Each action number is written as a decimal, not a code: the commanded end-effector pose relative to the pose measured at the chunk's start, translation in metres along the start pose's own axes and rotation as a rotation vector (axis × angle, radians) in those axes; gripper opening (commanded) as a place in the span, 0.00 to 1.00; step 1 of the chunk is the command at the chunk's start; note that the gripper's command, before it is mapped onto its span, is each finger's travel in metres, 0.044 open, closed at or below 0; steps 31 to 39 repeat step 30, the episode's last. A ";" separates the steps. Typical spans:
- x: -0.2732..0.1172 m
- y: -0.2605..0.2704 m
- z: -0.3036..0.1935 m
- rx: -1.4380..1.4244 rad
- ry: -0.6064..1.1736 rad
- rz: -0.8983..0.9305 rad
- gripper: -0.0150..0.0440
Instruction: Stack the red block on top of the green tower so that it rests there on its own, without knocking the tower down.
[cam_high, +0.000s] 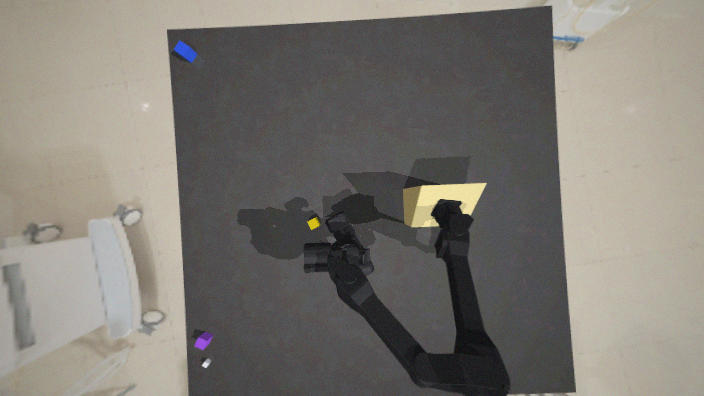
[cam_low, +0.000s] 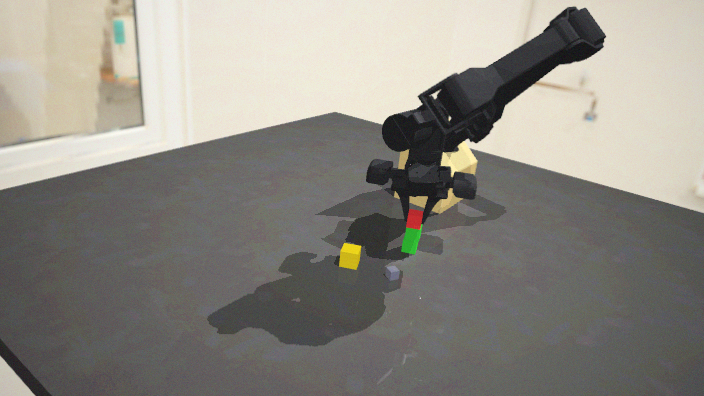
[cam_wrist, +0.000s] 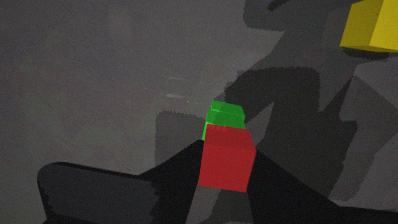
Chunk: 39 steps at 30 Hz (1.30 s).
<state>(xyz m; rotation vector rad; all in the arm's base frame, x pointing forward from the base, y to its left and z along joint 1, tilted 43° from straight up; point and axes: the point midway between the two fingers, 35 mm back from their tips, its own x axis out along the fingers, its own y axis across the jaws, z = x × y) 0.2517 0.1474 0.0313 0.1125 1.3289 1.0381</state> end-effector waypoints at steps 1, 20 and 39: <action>0.000 0.000 0.000 -0.001 -0.002 -0.001 0.61; 0.000 0.000 0.000 -0.001 -0.002 -0.001 1.00; 0.000 0.000 0.000 -0.001 -0.002 -0.001 1.00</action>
